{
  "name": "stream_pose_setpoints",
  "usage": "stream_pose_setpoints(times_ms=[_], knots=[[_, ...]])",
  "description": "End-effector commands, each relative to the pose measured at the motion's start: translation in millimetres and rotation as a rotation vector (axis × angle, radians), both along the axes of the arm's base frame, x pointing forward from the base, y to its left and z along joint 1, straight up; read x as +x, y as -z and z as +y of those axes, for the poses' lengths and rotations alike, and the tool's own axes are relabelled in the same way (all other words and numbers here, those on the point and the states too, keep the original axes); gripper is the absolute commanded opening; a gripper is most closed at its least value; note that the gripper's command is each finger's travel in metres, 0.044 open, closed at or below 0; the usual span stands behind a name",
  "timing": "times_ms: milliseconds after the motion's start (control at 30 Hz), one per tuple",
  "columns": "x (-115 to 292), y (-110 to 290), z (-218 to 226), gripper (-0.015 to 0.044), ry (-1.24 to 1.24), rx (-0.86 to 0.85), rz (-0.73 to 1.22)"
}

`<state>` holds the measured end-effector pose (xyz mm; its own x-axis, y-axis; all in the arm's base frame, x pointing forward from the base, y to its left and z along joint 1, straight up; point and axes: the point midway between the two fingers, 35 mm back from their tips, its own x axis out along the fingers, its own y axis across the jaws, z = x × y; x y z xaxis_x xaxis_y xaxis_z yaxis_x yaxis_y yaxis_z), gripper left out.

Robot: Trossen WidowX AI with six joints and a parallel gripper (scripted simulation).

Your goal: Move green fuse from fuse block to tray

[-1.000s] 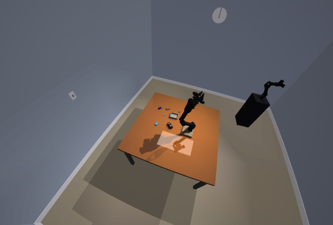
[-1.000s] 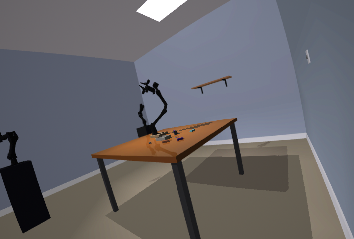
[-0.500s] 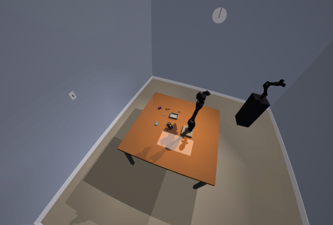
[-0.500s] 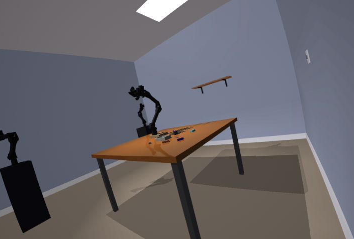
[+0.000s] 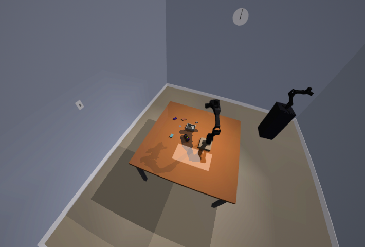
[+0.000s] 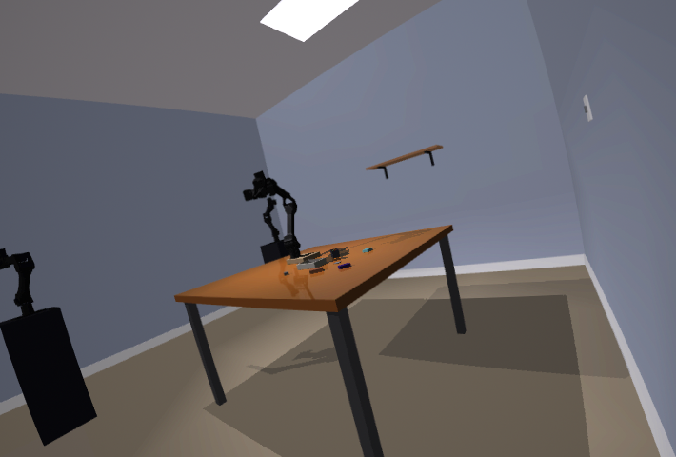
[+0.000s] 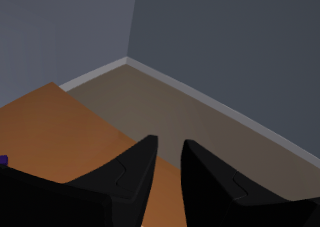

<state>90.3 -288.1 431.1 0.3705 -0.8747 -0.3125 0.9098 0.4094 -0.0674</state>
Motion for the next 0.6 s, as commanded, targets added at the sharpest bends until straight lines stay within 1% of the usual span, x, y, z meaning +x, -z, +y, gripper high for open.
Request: stream_pose_setpoints(times_ms=[0,133,233,400,567], knots=[[40.0,34.1,-3.7,0.006,-0.03,0.201,-0.151],[94.6,78.6,6.1,0.006,-0.025,0.483,-0.317],[127.9,107.4,20.5,0.006,0.006,0.663,-0.391],[175.3,152.4,56.8,0.006,0.085,0.921,-0.439],[213.0,199.3,106.9,0.006,0.233,1.153,-0.441]])
